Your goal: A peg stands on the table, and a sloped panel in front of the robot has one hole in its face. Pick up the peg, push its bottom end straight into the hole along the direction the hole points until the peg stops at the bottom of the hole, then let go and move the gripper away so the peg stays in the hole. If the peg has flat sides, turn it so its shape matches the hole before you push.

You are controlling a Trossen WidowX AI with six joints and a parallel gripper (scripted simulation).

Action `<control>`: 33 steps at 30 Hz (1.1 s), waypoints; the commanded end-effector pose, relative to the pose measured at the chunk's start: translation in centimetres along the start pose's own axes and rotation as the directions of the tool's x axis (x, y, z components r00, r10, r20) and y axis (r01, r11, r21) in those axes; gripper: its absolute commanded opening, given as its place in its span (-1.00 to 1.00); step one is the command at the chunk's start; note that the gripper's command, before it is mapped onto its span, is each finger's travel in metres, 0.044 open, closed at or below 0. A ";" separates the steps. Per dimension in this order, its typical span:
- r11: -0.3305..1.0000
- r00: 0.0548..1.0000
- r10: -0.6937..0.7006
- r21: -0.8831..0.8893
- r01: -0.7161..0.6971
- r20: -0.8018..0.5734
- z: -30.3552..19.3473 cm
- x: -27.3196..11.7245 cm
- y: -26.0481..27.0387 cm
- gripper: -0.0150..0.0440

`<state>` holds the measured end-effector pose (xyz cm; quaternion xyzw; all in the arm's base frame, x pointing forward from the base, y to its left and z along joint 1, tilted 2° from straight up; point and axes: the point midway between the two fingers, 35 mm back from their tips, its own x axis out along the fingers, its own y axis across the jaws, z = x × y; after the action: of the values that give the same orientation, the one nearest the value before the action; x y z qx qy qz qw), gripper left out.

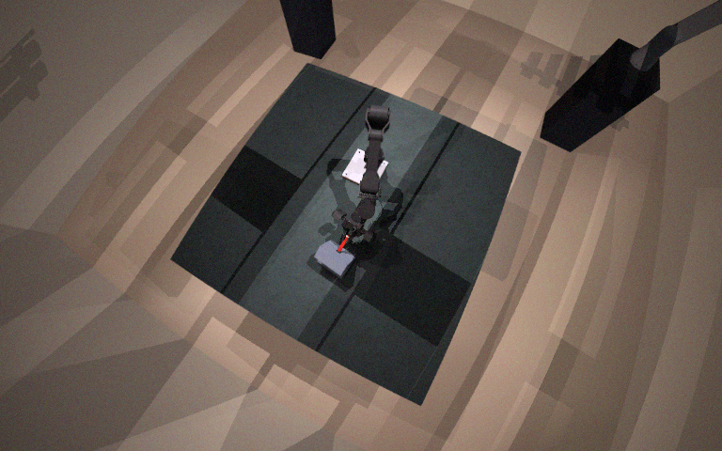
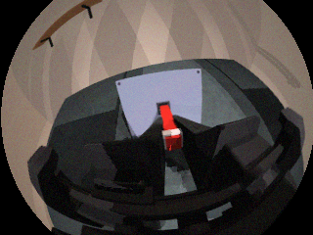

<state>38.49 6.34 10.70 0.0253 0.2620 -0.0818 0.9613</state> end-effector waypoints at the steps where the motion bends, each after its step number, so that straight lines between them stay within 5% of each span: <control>1: 1.000 1.000 0.004 0.001 -0.004 0.006 0.3 0.2 0.1 -0.49; 33: 1.000 1.000 0.004 0.001 -0.004 0.007 0.2 1.4 0.1 -0.49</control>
<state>39.45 6.18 10.05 0.0275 0.2604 -0.0830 0.9615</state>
